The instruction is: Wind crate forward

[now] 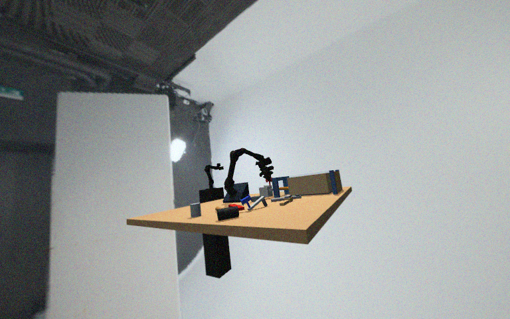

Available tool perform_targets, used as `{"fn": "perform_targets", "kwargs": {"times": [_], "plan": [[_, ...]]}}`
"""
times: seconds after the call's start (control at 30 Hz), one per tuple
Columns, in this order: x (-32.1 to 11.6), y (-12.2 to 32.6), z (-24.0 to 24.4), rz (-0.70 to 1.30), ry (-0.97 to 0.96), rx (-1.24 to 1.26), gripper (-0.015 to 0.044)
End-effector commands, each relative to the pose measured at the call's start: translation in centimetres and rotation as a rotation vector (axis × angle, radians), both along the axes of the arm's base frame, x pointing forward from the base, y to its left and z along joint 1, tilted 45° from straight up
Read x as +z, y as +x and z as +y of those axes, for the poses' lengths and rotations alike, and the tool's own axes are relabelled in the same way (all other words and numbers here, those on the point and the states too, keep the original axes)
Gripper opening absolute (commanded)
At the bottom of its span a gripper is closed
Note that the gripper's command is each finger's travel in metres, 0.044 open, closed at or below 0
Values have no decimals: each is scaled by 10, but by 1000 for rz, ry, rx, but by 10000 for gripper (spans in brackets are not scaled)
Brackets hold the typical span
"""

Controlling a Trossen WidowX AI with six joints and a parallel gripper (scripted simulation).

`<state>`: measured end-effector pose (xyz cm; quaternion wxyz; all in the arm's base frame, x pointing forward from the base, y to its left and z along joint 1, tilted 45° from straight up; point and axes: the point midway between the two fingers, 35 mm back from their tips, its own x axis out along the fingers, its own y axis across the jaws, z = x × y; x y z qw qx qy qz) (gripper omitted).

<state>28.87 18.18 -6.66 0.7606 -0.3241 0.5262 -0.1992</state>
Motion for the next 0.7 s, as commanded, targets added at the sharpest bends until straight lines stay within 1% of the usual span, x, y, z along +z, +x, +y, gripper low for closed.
{"fn": "perform_targets", "kwargs": {"times": [0.0,0.67], "plan": [[-8,6,7,-4,18,-5,0],[-29,17,28,-5,20,-5,0]]}}
